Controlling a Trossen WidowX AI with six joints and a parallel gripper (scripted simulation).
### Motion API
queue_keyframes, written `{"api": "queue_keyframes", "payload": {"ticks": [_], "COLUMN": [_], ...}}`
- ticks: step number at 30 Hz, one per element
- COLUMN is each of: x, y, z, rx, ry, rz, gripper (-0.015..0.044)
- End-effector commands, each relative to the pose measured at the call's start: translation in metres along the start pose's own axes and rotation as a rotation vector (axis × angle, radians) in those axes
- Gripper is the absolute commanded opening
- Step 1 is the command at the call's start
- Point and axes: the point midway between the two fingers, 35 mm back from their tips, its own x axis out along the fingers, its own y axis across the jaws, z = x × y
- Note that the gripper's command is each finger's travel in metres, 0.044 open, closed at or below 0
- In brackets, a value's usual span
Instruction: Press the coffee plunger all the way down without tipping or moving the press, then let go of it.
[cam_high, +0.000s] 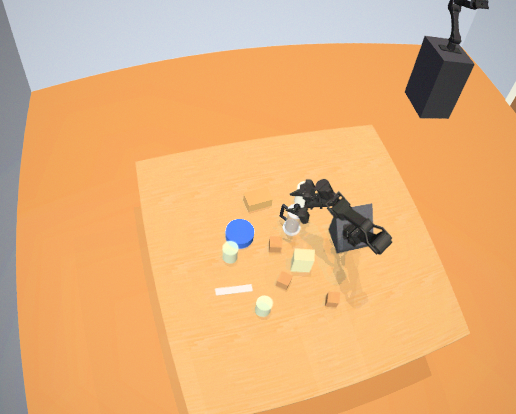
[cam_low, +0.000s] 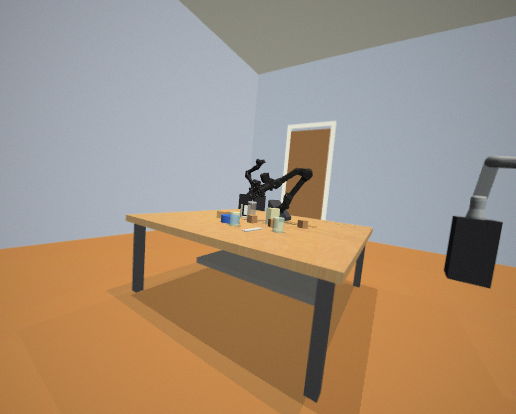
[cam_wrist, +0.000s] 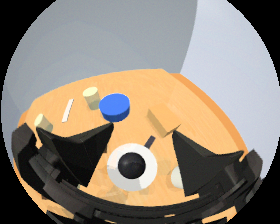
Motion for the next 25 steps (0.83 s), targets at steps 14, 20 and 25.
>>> {"api": "queue_keyframes", "payload": {"ticks": [14, 20, 25], "x": [-0.067, -0.068, -0.068], "y": [0.006, 0.006, 0.006], "z": [0.050, 0.050, 0.050], "rx": [0.006, 0.006, 0.006], "ry": [0.020, 0.020, 0.020], "rz": [0.005, 0.006, 0.006], "gripper": [0.0440, 0.0440, 0.0440]}}
